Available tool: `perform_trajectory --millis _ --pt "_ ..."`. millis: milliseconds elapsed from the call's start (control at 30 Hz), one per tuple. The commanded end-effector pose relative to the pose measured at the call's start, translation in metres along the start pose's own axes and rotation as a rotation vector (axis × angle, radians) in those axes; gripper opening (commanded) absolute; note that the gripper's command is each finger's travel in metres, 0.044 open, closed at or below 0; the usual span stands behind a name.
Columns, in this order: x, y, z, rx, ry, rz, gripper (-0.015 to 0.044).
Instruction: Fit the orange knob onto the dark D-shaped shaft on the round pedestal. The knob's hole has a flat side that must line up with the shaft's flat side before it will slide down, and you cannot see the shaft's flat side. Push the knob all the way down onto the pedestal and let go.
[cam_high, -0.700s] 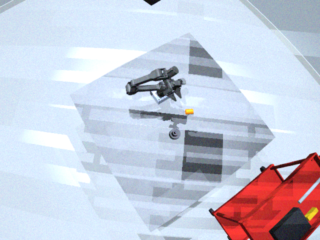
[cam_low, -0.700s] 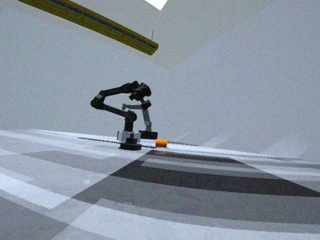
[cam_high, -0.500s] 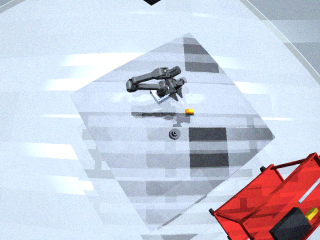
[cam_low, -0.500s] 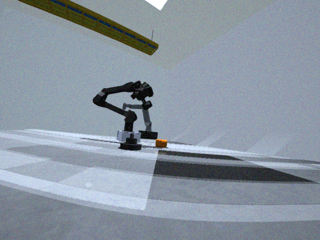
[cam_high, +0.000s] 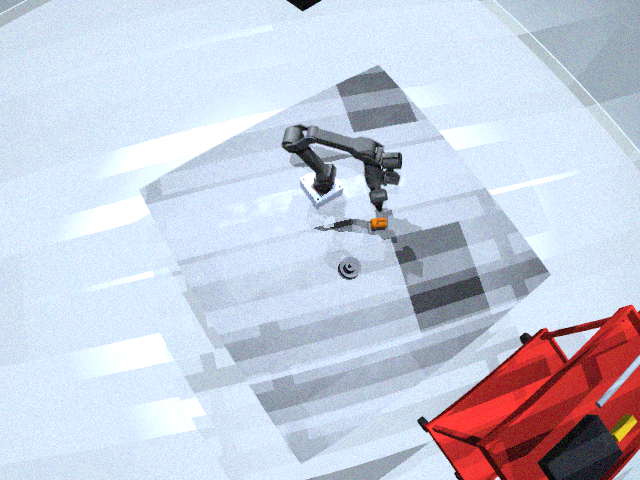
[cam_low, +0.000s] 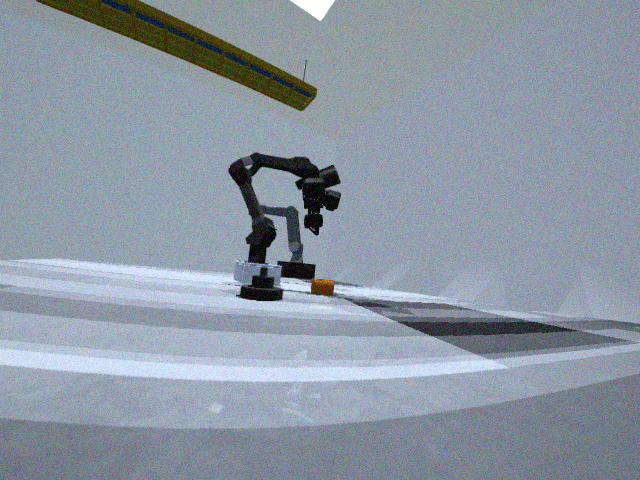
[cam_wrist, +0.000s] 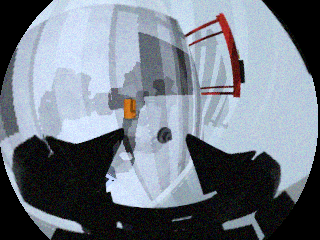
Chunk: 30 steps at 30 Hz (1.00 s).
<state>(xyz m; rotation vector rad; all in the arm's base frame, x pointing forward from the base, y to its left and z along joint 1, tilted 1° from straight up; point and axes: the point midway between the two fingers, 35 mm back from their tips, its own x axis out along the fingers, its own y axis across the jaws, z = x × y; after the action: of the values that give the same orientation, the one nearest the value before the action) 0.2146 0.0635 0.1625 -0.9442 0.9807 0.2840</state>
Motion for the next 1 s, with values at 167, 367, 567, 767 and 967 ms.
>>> perform_trajectory --millis 167,367,567,767,967 --pt "0.079 0.026 0.026 -0.040 0.166 0.404 0.0440" --pt "0.112 0.037 0.028 -0.017 0.199 0.564 0.0440" --pt "0.113 0.037 0.028 -0.017 0.199 0.564 0.0440" --pt "0.133 0.050 0.023 -0.017 0.199 0.564 0.0440" --pt "0.138 0.053 0.022 -0.017 0.199 0.564 0.0440"
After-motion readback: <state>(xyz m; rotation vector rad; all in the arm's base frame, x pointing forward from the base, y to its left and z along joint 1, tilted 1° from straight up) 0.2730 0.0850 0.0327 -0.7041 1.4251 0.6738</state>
